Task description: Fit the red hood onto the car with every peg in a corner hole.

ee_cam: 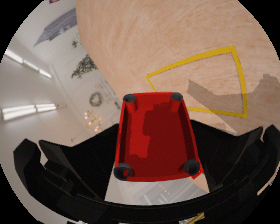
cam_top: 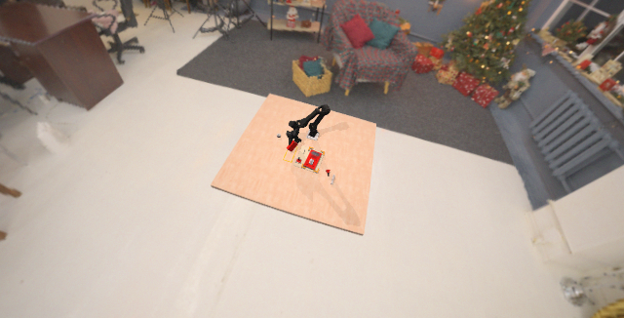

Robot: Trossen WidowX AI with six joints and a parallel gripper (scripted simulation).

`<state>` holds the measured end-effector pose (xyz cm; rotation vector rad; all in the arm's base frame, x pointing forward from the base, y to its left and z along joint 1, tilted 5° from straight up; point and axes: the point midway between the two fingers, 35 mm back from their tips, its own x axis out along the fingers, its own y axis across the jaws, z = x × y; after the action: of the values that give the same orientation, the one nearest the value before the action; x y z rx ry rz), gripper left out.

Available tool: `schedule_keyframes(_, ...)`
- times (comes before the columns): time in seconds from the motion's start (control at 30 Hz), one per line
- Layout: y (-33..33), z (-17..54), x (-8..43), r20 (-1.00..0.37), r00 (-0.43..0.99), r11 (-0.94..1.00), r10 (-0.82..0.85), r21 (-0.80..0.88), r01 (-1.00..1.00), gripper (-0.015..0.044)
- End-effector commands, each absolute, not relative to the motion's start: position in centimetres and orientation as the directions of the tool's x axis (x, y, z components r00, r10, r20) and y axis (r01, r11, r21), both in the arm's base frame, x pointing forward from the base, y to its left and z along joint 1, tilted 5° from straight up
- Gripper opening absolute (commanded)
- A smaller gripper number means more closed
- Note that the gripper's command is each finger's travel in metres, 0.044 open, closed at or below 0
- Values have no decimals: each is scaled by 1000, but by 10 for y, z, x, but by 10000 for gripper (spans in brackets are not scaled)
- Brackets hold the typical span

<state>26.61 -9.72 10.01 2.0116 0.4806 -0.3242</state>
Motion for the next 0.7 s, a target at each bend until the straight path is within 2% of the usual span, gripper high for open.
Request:
schedule_keyframes(0.0,-96,96,265,-422,884,-538,202,706,460,0)
schedule_keyframes(0.67,-98,63,258,-423,883,-914,202,242,325,0)
